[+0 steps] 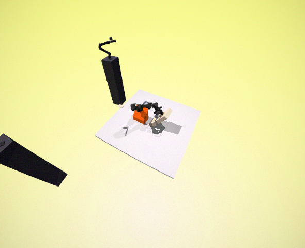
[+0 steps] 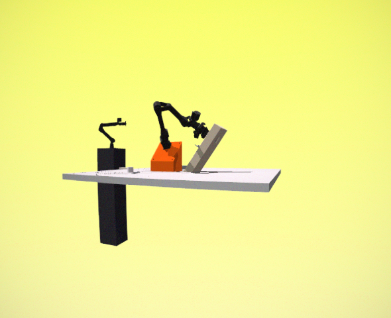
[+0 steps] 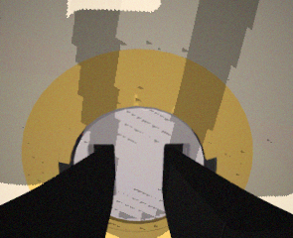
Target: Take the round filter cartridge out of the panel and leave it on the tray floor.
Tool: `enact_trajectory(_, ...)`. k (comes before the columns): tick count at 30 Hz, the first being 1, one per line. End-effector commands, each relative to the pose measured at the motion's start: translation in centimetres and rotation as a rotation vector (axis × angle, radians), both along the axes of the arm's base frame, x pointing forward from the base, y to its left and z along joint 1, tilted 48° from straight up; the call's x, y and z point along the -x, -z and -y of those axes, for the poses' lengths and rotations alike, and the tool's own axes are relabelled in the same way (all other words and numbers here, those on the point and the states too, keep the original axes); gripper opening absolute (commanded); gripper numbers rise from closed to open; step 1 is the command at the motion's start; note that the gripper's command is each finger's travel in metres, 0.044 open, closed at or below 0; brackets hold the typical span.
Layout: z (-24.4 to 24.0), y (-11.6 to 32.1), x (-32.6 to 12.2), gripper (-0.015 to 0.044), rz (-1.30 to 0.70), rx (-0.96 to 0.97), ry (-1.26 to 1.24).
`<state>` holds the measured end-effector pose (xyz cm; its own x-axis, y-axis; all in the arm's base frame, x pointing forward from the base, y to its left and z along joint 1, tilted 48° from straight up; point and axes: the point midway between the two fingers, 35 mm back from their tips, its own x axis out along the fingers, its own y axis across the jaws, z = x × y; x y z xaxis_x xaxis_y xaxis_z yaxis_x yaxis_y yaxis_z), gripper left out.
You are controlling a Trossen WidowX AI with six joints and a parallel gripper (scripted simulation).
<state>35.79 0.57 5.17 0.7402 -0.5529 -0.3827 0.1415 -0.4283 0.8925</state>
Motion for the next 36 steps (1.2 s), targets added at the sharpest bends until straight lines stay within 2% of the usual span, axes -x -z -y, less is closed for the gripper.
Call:
enact_trajectory(1,0.3,0.1,-0.4,0.0,0.012,-0.032,0.014)
enact_trajectory(18,-4.0,-2.8,5.3,0.0,-0.03,0.017,-0.013)
enact_trajectory(36,-1.2,0.4,7.9,0.0,-0.032,0.018,-0.013)
